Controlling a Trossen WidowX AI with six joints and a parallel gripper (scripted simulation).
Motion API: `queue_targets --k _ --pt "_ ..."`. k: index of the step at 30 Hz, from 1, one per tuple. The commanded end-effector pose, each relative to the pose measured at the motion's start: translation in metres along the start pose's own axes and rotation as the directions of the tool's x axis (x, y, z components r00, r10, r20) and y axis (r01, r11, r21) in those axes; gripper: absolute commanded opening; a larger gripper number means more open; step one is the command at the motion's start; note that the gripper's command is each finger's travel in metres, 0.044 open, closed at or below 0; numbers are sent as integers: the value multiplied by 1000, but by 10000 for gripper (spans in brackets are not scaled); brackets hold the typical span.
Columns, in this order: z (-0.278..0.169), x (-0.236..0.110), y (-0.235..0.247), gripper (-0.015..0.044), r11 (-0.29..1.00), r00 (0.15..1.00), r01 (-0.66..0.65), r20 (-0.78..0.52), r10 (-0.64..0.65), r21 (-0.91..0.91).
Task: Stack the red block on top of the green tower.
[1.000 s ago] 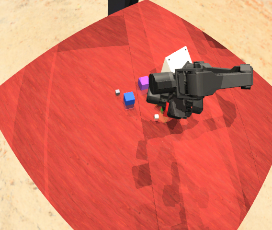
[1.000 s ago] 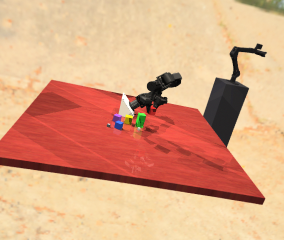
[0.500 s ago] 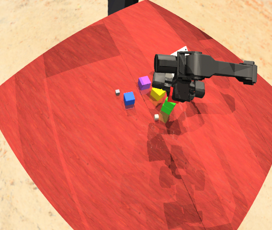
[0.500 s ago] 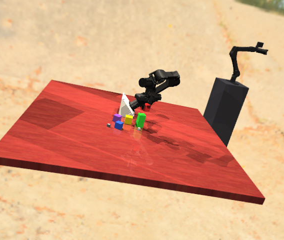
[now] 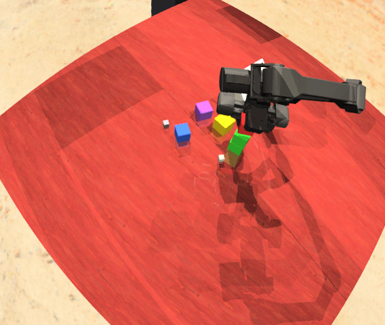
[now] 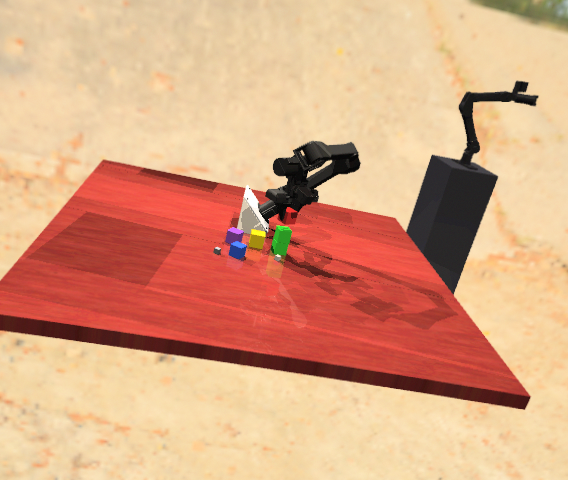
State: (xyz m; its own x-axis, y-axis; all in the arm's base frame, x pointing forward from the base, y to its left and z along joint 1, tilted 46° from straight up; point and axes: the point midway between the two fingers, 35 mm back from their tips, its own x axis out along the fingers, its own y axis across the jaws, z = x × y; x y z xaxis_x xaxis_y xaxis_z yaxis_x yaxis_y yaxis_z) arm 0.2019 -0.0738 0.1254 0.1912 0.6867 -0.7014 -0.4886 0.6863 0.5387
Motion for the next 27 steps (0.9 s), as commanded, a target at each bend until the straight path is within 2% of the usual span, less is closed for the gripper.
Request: queue_targets --k 1,5,27 --pt "-1 15 2 0 1000 1000 -8 1 8 4" --pt "-1 25 3 0 1000 1000 -8 2 8 3" --pt "-1 25 3 0 1000 1000 -8 2 8 3"
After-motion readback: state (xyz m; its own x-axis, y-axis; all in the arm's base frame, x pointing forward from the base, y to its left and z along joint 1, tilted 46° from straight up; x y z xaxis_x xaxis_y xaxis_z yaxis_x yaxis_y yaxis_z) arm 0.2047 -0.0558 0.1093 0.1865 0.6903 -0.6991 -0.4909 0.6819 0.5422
